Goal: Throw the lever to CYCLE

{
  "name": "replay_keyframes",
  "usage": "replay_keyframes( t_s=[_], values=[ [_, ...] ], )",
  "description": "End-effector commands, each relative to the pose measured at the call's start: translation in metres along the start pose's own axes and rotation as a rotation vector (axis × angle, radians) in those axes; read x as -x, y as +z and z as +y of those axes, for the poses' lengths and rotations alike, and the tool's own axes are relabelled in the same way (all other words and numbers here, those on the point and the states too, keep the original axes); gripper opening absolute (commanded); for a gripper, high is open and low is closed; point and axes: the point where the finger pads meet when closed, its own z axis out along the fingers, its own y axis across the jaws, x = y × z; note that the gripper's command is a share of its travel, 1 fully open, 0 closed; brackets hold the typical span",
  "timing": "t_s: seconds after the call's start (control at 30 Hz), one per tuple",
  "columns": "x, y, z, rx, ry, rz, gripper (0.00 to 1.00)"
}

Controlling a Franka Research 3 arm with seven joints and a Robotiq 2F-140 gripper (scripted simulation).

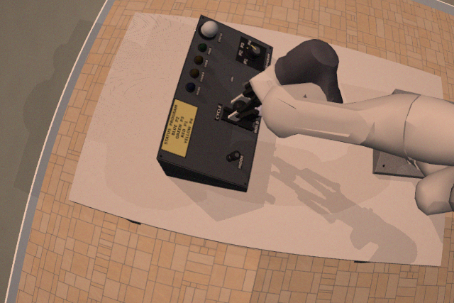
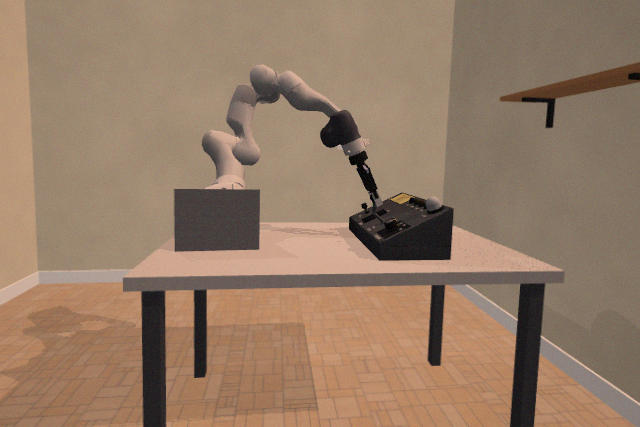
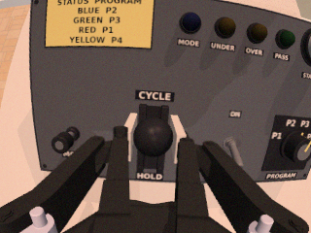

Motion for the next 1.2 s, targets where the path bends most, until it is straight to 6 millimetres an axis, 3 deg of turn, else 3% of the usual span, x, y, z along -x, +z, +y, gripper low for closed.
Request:
replay_keyframes(
  t_s=[0.0,1.03,1.07,1.17],
  values=[
    [-0.0011,0.0003,0.0004,-0.002,0.013,-0.002,0.00],
    [-0.0033,0.0014,0.0004,-0.001,0.013,-0.002,0.00],
    [-0.0033,0.0014,0.0004,-0.001,0.013,-0.002,0.44],
    [-0.0033,0.0014,0.0004,-0.001,0.013,-0.002,0.44]
  ],
)
